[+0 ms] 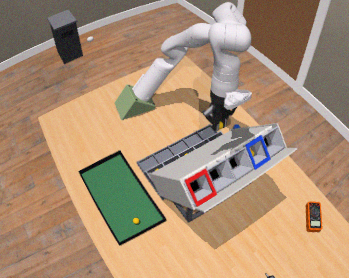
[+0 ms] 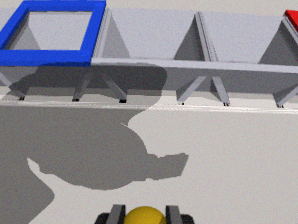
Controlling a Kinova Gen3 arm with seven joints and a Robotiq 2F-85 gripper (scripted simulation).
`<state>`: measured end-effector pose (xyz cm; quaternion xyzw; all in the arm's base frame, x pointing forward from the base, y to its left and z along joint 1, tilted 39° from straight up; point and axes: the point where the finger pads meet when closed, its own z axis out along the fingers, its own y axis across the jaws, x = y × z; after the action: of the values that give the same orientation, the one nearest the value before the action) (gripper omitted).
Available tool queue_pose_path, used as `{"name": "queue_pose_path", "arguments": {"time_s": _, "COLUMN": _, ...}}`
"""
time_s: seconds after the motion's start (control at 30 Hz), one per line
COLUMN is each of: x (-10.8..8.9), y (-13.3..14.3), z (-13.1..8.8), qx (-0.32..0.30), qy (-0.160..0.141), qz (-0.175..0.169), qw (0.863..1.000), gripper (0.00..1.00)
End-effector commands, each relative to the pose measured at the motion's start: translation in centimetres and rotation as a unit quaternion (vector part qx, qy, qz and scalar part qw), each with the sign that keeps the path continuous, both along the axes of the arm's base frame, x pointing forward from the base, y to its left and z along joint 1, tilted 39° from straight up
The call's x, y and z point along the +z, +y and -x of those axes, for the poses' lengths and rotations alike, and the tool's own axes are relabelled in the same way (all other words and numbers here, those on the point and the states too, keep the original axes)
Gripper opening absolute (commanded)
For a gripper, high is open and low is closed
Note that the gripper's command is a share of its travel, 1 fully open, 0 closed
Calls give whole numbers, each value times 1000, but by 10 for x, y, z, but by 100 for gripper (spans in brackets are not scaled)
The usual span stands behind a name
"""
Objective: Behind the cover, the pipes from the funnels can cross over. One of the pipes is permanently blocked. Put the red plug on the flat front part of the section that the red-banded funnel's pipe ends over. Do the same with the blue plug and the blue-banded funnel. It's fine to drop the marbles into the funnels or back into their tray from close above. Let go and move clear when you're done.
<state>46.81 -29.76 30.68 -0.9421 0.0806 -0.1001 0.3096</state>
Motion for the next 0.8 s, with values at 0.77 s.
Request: {"name": "queue_pose_path", "arguments": {"time_s": 0.77, "x": 14, "y": -28, "z": -120, "qx": 11, "qy": 17, "qz": -15, "qw": 1000, "gripper": 0}}
